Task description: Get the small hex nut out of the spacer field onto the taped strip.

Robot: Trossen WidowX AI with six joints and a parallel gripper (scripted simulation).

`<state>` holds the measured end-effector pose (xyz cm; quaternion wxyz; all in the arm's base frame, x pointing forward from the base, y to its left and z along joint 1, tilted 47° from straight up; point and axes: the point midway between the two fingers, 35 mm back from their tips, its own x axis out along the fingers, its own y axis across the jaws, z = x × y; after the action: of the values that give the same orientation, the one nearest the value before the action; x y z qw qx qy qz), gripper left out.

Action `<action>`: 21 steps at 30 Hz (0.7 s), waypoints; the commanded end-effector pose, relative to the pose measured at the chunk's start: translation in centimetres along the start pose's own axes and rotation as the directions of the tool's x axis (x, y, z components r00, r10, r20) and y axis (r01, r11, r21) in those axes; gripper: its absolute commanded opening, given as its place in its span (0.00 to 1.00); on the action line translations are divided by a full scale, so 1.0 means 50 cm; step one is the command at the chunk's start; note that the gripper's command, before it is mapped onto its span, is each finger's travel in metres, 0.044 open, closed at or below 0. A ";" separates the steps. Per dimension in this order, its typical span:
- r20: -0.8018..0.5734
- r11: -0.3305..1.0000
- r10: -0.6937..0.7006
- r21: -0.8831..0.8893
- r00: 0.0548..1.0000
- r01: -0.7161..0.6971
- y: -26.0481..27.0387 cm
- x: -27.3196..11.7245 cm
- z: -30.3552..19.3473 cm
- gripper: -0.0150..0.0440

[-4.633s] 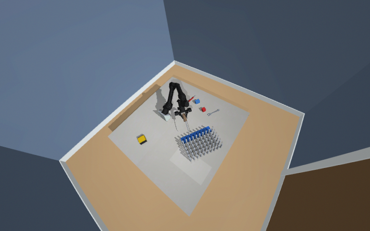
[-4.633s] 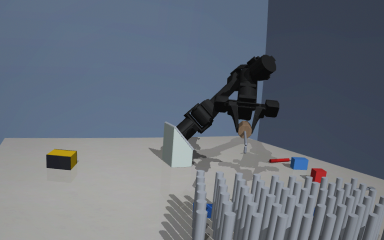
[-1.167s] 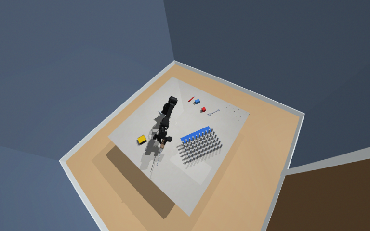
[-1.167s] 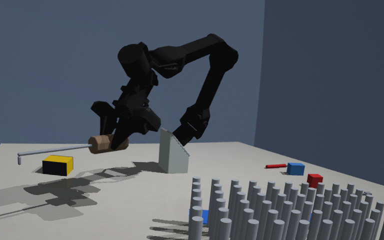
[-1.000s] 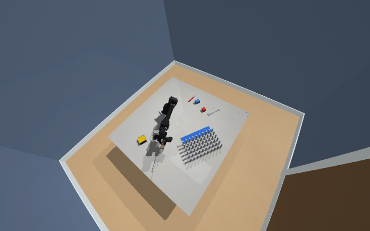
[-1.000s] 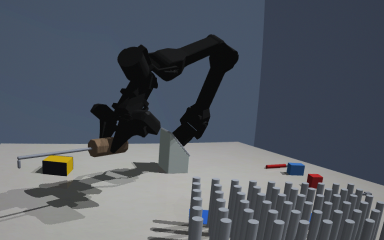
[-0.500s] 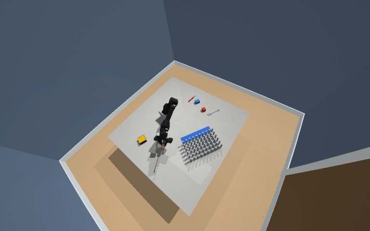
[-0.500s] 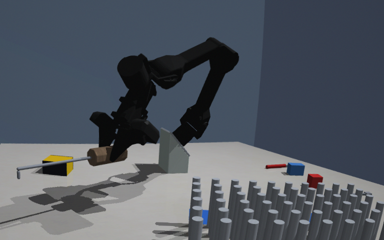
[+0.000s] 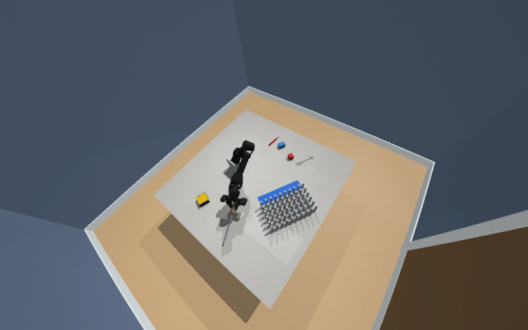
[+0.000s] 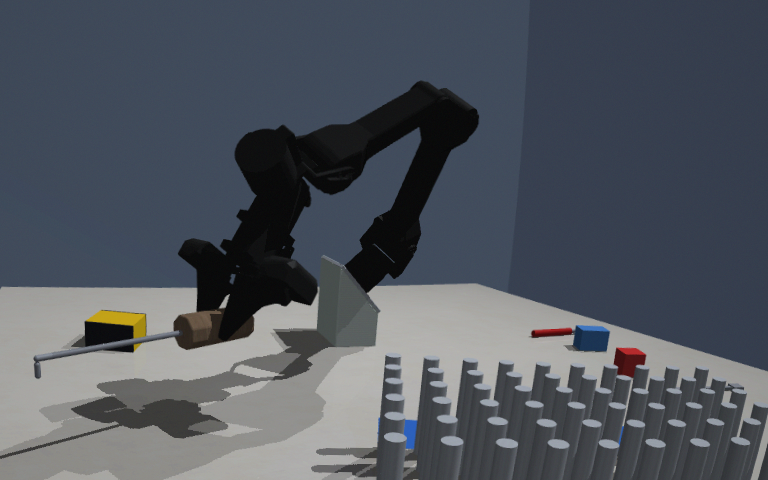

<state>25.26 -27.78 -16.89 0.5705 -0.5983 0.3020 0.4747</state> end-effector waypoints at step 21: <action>-0.001 1.000 0.004 0.003 1.000 -0.004 0.002 0.050 0.037 0.25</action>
<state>25.73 -25.90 -18.69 0.5710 -0.5982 0.3014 0.4746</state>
